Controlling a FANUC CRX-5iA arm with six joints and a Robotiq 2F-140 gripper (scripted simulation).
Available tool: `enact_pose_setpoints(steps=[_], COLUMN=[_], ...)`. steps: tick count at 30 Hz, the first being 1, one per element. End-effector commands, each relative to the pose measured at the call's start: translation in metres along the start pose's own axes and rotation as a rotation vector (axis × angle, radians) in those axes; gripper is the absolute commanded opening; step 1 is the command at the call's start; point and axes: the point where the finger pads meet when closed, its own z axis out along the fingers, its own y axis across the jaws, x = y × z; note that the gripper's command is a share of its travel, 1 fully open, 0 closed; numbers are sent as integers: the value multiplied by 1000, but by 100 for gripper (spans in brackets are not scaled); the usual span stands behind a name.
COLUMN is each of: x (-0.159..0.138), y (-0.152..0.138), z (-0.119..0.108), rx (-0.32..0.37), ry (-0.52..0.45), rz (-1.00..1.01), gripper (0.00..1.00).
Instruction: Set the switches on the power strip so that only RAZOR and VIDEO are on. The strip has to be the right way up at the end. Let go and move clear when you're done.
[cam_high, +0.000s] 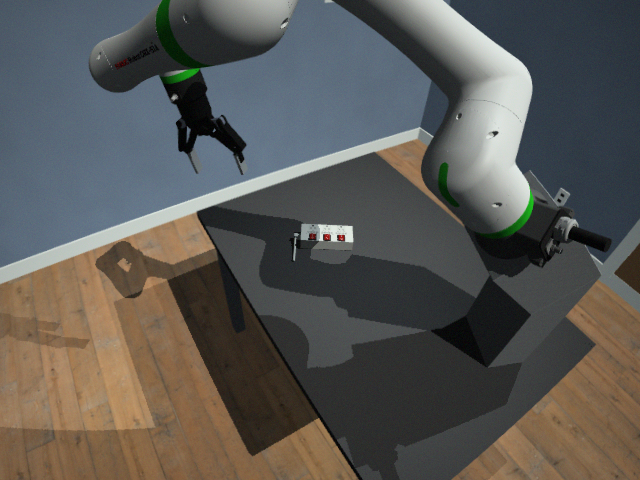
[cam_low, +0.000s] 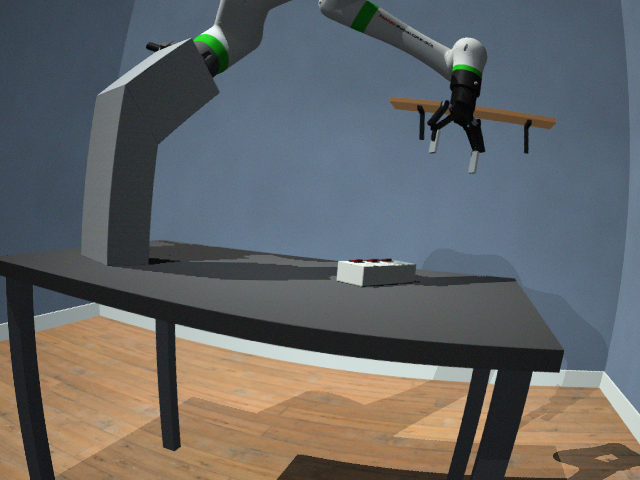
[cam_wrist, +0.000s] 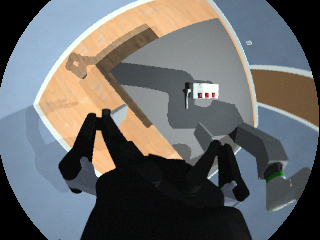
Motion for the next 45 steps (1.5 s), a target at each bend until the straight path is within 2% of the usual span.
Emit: enact_pose_setpoints(steps=[1,17,18,45], x=[0,0,0,1], y=[0,0,0,2], z=[0,0,0,2], rx=[0,0,0,-1], ry=[0,0,0,-3], rz=[0,0,0,-3], gripper=[100,100,0,0])
